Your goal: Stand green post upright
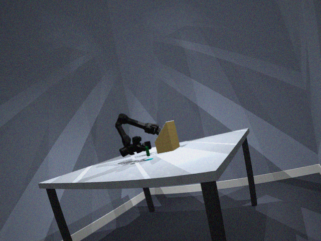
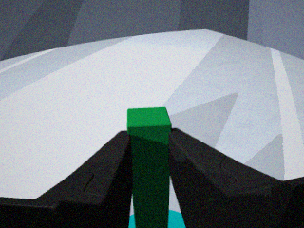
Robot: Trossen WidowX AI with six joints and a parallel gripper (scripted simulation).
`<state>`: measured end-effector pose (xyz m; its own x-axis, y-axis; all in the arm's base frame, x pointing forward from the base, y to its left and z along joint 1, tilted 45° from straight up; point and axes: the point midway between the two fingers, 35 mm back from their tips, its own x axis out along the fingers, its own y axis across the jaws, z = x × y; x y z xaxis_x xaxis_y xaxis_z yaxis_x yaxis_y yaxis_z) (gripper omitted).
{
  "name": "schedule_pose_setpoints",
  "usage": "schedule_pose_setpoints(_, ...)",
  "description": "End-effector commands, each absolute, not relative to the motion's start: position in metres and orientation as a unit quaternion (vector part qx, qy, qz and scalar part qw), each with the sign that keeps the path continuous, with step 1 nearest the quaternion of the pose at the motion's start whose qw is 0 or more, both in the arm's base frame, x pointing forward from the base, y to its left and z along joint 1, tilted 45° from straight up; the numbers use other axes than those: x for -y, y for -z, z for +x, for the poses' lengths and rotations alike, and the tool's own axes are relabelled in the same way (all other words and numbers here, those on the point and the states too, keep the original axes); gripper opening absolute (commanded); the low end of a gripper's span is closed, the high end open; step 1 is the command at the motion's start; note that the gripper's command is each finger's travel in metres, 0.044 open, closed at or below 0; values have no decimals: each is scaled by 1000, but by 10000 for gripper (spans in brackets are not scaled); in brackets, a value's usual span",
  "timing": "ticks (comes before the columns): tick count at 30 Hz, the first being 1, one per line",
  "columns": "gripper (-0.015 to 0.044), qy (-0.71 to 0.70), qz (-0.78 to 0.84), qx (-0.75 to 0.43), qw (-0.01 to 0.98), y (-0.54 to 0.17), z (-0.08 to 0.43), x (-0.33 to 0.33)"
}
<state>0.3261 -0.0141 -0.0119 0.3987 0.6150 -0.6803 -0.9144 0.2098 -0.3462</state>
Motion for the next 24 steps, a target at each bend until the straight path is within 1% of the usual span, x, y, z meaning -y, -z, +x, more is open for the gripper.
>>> schedule_pose_setpoints(1,23,-509,-371,-198,751,16,329,20)
schedule_pose_setpoints(5,23,-509,-369,-203,750,26,332,29)
schedule_pose_setpoints(17,23,-509,-369,-203,750,27,332,30)
schedule_pose_setpoints(24,206,-509,-369,-203,750,27,332,30)
